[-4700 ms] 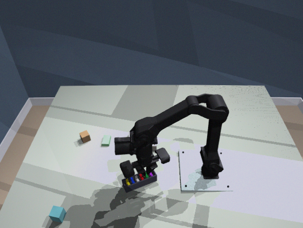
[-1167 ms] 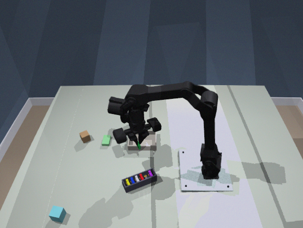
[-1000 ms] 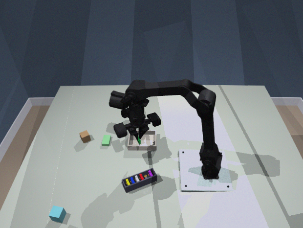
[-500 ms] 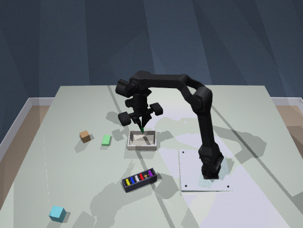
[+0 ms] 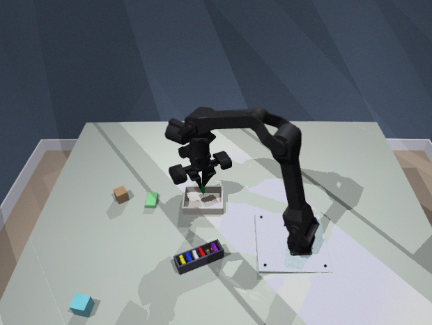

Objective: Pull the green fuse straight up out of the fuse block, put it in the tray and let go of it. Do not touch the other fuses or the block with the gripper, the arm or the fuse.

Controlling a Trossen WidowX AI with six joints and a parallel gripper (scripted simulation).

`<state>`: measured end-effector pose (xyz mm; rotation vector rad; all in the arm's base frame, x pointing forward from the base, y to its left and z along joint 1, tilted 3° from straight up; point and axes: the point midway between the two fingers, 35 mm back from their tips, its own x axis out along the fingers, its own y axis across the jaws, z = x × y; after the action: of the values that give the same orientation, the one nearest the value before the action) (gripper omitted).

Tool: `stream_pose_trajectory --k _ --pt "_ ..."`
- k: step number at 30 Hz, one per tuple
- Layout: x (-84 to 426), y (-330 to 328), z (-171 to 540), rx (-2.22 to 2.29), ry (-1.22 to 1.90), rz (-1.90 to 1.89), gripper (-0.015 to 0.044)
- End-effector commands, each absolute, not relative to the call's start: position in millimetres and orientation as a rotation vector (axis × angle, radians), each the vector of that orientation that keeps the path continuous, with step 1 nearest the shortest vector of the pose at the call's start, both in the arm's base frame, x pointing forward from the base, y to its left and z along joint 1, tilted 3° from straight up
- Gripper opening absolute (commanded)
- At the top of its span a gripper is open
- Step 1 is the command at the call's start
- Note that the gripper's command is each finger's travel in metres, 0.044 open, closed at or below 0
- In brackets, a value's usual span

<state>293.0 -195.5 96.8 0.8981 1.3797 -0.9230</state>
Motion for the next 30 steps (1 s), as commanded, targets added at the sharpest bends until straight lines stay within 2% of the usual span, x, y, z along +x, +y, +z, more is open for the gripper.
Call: stream_pose_trajectory --k 1,13,25,26,30 --pt "292 -196 87 0.894 1.392 -0.926 0.0" --pt "291 -195 75 0.894 1.392 -0.926 0.0" --pt "292 -195 79 0.899 1.384 -0.924 0.0315" --pt "292 -195 81 0.898 1.384 -0.924 0.033" --pt "292 -195 113 0.894 1.392 -0.926 0.033"
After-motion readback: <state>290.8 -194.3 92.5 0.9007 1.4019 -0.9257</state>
